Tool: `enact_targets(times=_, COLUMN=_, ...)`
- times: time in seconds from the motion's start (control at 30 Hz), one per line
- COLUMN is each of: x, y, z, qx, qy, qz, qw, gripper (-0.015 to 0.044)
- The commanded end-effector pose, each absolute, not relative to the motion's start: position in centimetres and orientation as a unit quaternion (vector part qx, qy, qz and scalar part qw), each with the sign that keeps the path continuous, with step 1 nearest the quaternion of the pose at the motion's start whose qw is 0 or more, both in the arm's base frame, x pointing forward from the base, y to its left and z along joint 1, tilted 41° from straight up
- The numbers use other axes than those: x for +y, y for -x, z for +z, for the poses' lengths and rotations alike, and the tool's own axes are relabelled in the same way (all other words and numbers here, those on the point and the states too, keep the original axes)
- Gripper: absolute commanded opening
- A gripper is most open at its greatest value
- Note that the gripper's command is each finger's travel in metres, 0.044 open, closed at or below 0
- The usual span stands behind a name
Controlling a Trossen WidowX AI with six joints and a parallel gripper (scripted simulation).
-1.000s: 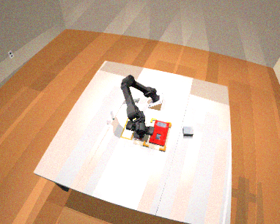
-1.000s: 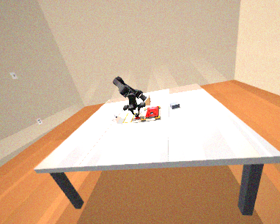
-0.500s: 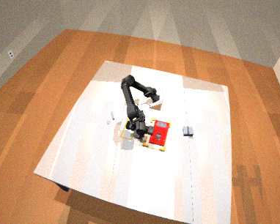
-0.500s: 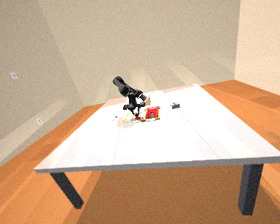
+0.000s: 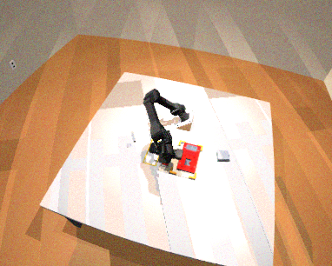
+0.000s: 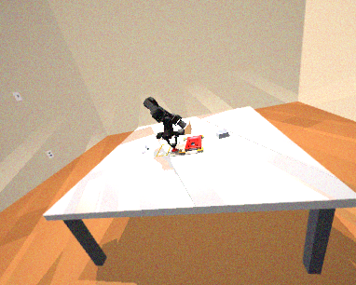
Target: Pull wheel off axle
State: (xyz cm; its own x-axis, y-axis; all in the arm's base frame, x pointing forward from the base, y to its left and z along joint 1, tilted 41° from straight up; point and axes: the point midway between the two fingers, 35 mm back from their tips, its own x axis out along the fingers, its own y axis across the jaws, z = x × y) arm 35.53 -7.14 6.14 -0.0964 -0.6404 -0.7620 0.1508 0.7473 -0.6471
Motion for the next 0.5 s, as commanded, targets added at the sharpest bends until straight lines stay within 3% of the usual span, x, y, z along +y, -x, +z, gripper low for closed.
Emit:
enact_targets(times=0.0, x=-6.85, y=-35.70, z=6.40, qx=0.672, qy=0.180, qz=-0.305, qw=0.650, gripper=0.0000)
enact_targets(times=0.47, x=-6.55, y=-35.75, z=6.75, qx=0.672, qy=0.180, qz=-0.305, qw=0.650, gripper=0.0000)
